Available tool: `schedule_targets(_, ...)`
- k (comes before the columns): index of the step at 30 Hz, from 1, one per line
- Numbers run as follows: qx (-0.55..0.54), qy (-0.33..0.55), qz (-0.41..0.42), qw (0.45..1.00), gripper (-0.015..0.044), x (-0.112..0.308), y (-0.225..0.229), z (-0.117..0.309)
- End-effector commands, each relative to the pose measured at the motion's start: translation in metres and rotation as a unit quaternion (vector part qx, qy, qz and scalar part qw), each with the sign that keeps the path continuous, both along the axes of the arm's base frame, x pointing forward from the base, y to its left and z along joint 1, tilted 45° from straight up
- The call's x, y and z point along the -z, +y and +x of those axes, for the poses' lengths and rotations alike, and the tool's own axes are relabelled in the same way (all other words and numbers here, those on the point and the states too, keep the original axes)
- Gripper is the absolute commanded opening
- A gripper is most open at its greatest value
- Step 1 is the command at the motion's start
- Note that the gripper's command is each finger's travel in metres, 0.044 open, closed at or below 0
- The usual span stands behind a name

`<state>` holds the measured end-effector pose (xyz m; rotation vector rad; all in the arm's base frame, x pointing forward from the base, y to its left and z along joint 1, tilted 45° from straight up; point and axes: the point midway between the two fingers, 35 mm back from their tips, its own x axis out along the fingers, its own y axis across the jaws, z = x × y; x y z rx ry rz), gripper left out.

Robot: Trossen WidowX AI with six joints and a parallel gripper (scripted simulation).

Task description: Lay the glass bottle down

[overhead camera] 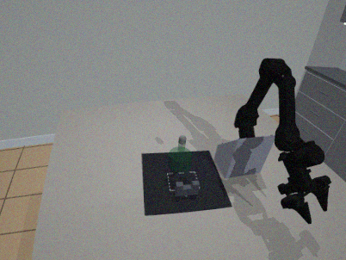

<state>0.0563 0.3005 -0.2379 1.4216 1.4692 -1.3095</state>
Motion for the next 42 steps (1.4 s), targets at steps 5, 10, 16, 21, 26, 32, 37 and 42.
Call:
schedule_targets(5, -0.004, -0.030, -0.006, 1.000, 0.0440, -0.014, 0.000, 0.024)
schedule_targets(10, 0.008, -0.106, -0.046, 0.993, 0.0440, -0.048, -0.013, 0.085)
schedule_targets(16, 0.014, -0.184, -0.120, 0.976, 0.0440, -0.102, -0.055, 0.155)
schedule_targets(21, 0.018, -0.232, -0.201, 0.951, 0.0440, -0.152, -0.107, 0.201)
schedule_targets(26, 0.011, -0.256, -0.289, 0.922, 0.0440, -0.205, -0.168, 0.228)
schedule_targets(32, 0.004, -0.259, -0.398, 0.880, 0.0440, -0.271, -0.248, 0.239)
schedule_targets(37, -0.007, -0.236, -0.488, 0.840, 0.0440, -0.327, -0.315, 0.231)
schedule_targets(42, -0.012, -0.211, -0.531, 0.821, 0.0440, -0.354, -0.346, 0.218)
